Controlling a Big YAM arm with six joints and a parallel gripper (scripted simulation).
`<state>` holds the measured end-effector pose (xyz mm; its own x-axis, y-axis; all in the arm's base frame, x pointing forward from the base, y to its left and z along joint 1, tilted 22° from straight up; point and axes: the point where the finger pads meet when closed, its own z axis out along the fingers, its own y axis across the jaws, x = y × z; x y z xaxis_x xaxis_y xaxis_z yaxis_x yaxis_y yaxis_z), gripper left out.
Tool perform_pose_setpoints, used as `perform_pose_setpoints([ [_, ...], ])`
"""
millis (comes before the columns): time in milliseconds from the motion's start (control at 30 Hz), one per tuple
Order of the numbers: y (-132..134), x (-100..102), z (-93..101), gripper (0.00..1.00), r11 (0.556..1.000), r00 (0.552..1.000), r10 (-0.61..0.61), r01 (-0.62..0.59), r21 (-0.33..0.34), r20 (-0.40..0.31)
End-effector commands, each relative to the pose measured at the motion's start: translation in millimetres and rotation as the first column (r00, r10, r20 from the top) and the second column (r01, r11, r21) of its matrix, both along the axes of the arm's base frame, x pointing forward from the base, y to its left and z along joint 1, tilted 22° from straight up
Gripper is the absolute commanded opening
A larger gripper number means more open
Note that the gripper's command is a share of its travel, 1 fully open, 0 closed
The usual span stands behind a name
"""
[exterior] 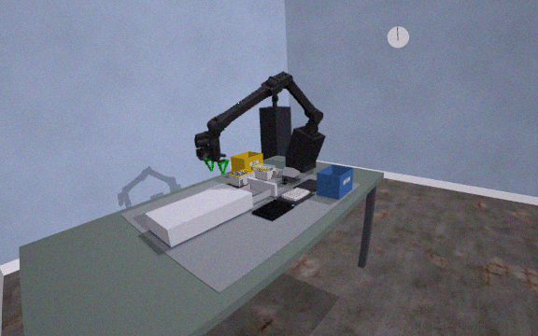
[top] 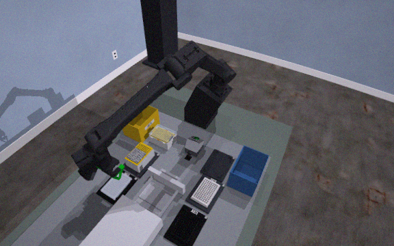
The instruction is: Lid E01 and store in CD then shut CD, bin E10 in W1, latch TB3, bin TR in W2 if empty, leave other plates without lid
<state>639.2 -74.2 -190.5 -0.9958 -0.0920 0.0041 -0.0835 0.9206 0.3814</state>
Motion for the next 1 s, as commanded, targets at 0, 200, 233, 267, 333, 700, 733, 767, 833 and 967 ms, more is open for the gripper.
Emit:
perform_pose_setpoints([
  [0,-26,24,44.5,1.00,1.000,0.997,-0.017,0.018,-0.018,0.075],
  [200,-24,27,51.0,1.00,1.000,0.997,-0.013,0.015,-0.020,0.080],
  [233,-26,27,52.5,1.00,1.000,0.997,-0.012,0.014,-0.019,0.080],
  [267,-27,27,54.1,1.00,1.000,0.997,-0.012,0.013,-0.020,0.081],
  [333,-32,28,57.5,1.00,1.000,0.996,-0.017,0.018,-0.021,0.084],
  [700,-27,29,54.5,1.00,1.000,0.996,-0.012,0.014,-0.021,0.084],
  [733,-27,29,54.5,1.00,1.000,0.996,-0.012,0.014,-0.021,0.084],
  [767,-27,29,54.5,1.00,1.000,0.996,-0.012,0.014,-0.021,0.084],
  [833,-27,29,54.5,1.00,1.000,0.996,-0.012,0.014,-0.021,0.084],
  [967,-27,29,54.5,1.00,1.000,0.996,-0.012,0.014,-0.021,0.084],
])
